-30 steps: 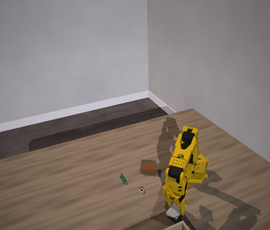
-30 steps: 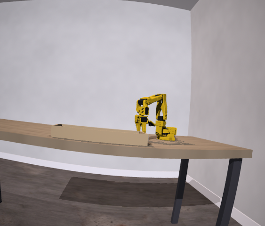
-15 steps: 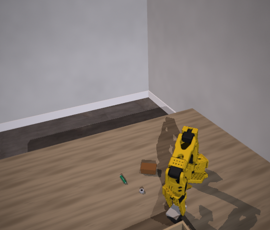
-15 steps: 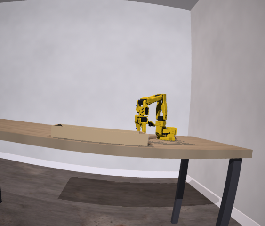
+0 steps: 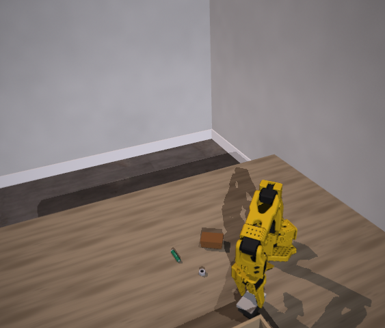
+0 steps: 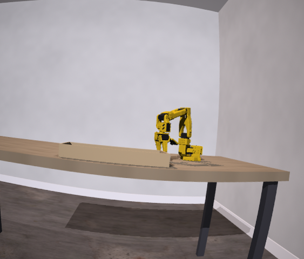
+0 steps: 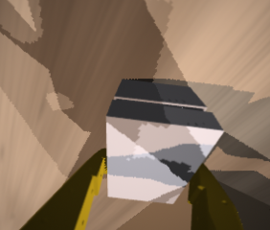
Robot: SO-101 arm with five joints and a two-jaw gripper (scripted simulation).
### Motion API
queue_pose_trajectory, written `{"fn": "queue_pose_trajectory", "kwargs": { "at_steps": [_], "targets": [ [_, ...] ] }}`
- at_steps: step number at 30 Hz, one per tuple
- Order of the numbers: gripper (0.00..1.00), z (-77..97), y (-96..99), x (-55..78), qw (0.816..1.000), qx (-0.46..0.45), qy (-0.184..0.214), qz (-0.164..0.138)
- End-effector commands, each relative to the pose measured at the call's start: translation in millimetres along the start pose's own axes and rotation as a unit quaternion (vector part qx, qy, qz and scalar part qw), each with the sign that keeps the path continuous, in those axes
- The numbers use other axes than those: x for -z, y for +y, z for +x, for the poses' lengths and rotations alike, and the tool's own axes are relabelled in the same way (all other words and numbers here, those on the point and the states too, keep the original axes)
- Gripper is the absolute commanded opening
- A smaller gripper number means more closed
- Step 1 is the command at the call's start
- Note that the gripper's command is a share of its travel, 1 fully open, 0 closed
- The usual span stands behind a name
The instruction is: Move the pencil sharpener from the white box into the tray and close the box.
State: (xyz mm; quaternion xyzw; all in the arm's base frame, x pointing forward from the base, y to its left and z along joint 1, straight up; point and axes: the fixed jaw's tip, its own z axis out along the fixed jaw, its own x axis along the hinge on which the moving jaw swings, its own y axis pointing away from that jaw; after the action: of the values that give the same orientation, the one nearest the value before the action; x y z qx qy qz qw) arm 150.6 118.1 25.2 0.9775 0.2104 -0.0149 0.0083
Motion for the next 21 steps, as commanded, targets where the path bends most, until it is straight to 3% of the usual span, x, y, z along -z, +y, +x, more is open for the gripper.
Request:
{"fn": "queue_pose_trajectory", "kwargs": {
  "at_steps": [1, 21],
  "targets": [
    [0.23, 5.7, -0.6, 3.1, 1.000, -0.001, 0.016, 0.005],
    [0.23, 6.9, -1.0, 1.3, 1.000, -0.001, 0.016, 0.005]
  ]
}}
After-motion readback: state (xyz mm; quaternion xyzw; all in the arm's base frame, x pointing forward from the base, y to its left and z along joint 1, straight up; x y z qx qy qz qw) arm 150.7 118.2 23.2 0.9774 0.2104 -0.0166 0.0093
